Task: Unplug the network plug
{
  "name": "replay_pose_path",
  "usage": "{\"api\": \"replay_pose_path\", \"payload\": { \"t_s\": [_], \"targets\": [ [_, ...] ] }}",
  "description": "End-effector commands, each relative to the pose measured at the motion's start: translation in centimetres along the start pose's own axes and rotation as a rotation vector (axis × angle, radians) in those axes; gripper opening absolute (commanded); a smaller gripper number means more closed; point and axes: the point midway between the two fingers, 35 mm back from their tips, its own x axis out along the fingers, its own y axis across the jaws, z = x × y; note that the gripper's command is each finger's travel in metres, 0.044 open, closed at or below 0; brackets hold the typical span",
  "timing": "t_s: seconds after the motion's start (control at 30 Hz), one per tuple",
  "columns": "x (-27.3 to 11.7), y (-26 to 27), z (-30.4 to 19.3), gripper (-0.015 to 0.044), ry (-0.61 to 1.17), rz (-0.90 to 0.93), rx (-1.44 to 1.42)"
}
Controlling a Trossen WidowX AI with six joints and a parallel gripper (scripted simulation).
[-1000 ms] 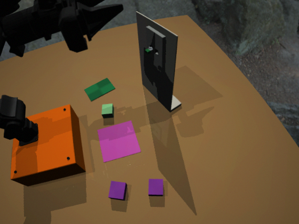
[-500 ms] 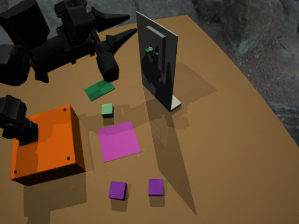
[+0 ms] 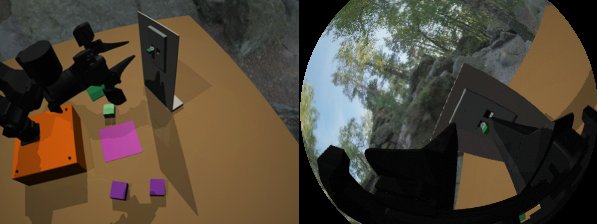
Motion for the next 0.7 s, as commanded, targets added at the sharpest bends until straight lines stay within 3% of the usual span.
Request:
{"api": "replay_pose_path", "payload": {
  "t_s": [0.0, 0.37, 0.67],
  "targets": [
    [-0.9, -1.3, -1.4, 0.0156, 0.051, 0.016, 0.142],
    [-4.0, -3.3, -4.8, 0.0156, 0.187, 0.039, 0.526],
    [-3.5, -3.4, -4.8, 0.0156, 0.196, 0.04, 0.55]
  ]
}}
